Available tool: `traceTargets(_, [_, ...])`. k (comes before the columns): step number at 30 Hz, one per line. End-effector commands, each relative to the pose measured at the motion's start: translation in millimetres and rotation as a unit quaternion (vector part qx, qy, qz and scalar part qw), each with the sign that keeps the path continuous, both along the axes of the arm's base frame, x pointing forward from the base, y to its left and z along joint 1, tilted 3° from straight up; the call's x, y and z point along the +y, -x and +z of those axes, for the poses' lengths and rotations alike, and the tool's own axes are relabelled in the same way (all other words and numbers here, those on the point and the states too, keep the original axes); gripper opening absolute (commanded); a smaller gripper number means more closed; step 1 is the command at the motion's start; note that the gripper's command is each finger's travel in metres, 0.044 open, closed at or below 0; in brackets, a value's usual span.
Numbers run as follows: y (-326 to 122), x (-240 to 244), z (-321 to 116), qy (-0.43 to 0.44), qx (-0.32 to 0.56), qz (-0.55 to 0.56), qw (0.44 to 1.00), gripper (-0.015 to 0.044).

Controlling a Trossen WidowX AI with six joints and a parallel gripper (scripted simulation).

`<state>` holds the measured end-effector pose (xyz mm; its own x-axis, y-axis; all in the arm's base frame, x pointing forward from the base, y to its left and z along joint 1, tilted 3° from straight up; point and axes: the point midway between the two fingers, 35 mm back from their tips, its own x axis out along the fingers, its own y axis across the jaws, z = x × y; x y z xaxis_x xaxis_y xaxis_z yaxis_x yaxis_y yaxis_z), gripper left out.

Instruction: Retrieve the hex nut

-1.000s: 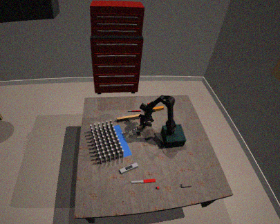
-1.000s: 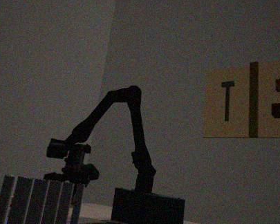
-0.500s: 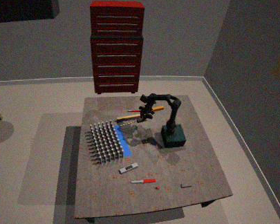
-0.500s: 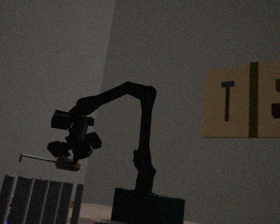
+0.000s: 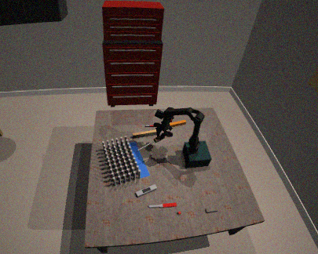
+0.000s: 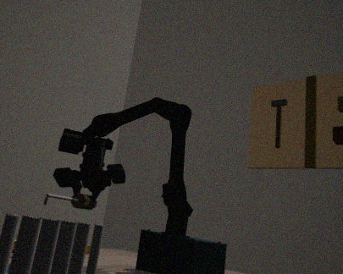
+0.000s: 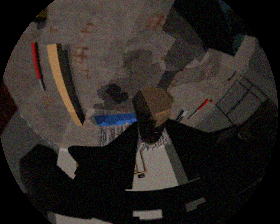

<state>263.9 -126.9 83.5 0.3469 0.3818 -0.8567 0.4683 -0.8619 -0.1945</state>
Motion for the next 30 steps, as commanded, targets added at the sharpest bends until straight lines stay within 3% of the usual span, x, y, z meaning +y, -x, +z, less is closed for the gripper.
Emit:
traceTargets(1, [-9,10,2,0.023,-0.01,0.061,0.998,0.0])
traceTargets(16, [-38,51,7,0.112,-0.04,0.28,0.953,0.0])
traceTargets(30, [-59,98,10,0.171,-0.064,0.482,0.857,0.0])
